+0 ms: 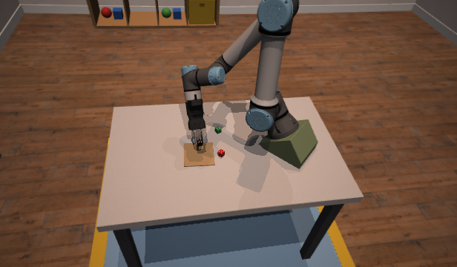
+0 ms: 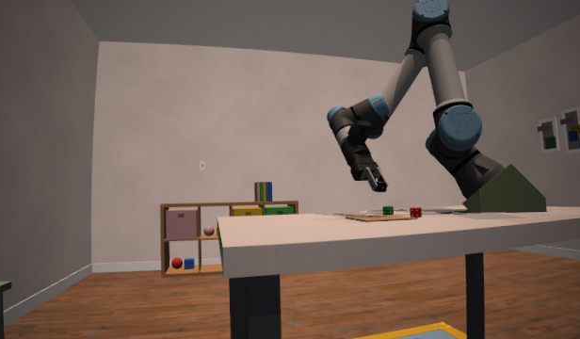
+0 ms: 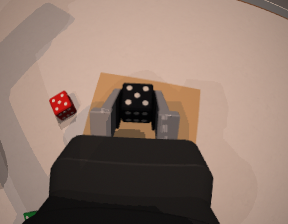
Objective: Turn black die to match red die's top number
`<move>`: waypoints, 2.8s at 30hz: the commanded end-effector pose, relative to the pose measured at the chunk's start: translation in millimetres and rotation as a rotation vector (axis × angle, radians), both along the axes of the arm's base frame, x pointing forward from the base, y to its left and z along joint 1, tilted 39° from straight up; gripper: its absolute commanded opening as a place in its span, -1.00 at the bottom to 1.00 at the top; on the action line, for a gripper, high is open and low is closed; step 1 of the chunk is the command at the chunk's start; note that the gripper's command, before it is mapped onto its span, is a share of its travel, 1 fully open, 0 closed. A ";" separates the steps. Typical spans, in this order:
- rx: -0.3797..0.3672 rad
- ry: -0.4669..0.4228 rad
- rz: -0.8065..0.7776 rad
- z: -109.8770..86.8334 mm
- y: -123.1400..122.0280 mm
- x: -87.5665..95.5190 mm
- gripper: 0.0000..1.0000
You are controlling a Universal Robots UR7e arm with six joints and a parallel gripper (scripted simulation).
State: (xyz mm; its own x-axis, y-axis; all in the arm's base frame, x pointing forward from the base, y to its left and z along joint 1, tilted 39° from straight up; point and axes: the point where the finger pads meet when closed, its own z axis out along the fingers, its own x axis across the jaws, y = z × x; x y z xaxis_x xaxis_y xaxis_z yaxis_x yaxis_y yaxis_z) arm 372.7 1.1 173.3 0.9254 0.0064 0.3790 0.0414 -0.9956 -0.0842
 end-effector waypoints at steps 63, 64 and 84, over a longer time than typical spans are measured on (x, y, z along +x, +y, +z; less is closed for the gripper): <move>0.132 -0.018 0.049 -25.7 -22.3 14.1 -0.02; 0.132 -0.018 0.049 -27.0 -23.3 14.7 -0.02; 0.132 -0.018 0.049 -44.6 -35.0 22.2 -0.02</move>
State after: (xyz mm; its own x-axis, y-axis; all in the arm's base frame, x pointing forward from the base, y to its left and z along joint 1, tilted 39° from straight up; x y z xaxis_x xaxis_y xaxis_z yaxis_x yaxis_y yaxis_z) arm 393.8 -32.5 130.5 0.9186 -0.0002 0.3951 0.0917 -0.9726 -0.2138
